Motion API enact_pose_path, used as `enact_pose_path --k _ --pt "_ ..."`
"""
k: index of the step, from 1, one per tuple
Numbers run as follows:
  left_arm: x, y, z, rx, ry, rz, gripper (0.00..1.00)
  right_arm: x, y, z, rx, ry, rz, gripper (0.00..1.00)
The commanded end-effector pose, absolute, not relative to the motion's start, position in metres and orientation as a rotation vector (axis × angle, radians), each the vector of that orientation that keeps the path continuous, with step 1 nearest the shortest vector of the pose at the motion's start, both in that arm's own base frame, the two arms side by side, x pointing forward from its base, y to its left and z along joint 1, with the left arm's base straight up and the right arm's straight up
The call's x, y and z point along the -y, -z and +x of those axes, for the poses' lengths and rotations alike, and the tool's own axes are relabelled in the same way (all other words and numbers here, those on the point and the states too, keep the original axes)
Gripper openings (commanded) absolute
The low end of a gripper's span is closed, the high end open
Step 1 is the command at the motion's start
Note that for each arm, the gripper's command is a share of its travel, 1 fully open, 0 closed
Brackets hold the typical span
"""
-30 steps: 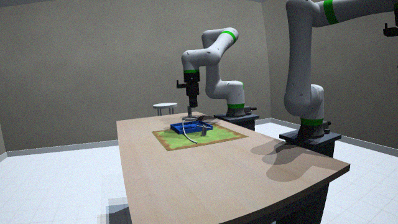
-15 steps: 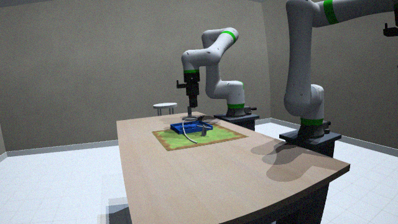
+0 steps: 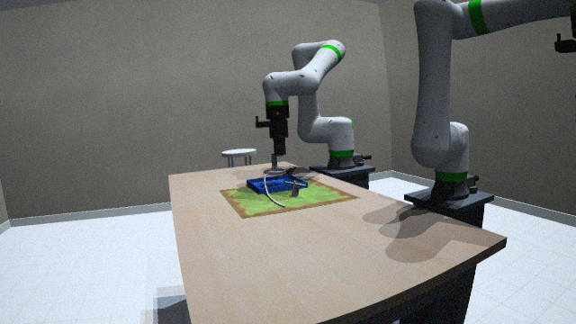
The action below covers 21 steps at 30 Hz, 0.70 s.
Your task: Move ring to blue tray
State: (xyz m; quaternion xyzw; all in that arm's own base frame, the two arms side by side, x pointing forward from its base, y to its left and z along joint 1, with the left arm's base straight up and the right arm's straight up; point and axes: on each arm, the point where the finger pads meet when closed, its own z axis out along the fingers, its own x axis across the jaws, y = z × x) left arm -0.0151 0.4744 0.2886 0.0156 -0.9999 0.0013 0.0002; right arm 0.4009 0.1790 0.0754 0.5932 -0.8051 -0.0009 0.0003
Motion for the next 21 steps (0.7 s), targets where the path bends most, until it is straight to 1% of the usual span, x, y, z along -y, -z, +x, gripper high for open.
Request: enact_pose_path --k 1,21 --pt "-0.4748 -0.2897 -0.0148 3.141 0.000 0.049 1.00 -0.1792 -0.0762 0.4015 2.530 0.002 1.865 0.00" --pt "-0.4748 -0.2897 -0.0148 3.141 0.000 0.049 1.00 -0.1792 -0.0712 0.4015 2.530 0.002 1.865 0.00"
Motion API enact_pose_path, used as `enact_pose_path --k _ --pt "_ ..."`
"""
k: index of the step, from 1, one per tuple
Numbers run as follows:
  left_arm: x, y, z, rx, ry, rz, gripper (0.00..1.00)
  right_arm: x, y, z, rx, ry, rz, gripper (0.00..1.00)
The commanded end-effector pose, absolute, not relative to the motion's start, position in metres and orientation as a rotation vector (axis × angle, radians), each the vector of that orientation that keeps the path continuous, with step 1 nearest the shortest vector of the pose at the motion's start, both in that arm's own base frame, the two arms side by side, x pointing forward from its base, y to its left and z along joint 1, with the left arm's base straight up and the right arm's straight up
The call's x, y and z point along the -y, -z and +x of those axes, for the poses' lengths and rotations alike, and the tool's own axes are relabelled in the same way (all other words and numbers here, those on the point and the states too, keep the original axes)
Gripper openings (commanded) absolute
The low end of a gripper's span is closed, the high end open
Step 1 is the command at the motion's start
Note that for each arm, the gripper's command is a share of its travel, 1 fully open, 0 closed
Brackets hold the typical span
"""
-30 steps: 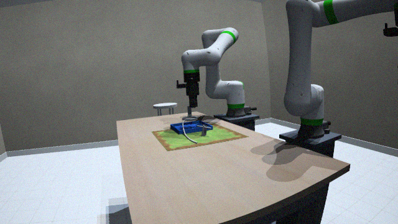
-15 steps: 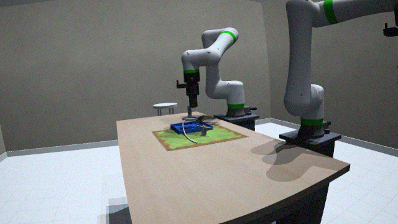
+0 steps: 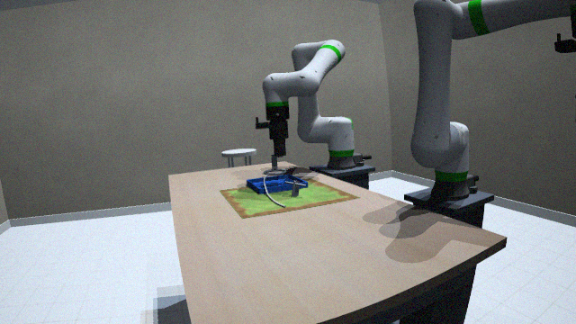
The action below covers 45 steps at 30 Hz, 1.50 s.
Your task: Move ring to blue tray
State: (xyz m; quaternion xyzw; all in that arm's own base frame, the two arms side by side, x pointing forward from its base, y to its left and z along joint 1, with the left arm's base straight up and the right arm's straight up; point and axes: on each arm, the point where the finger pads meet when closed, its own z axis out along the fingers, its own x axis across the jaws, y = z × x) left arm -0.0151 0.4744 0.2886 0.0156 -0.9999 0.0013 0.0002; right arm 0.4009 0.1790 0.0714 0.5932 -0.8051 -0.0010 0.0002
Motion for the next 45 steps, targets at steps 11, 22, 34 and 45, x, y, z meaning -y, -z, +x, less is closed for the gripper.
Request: enact_pose_path --k 11,22,34,45 --pt "-0.475 -0.290 -0.015 3.141 0.000 0.049 1.00 -0.179 -0.058 0.401 2.530 0.002 1.865 0.00" --pt "-0.475 -0.290 -0.015 3.141 0.000 0.049 1.00 -0.179 -0.045 0.401 2.530 0.002 1.865 0.00" --pt "-0.475 -0.290 -0.015 3.141 0.000 0.049 1.00 -0.179 -0.033 0.401 2.530 0.002 1.865 0.00" --pt "-0.475 -0.290 -0.015 3.141 0.000 0.049 1.00 -0.179 -0.028 0.401 2.530 0.002 1.865 0.00"
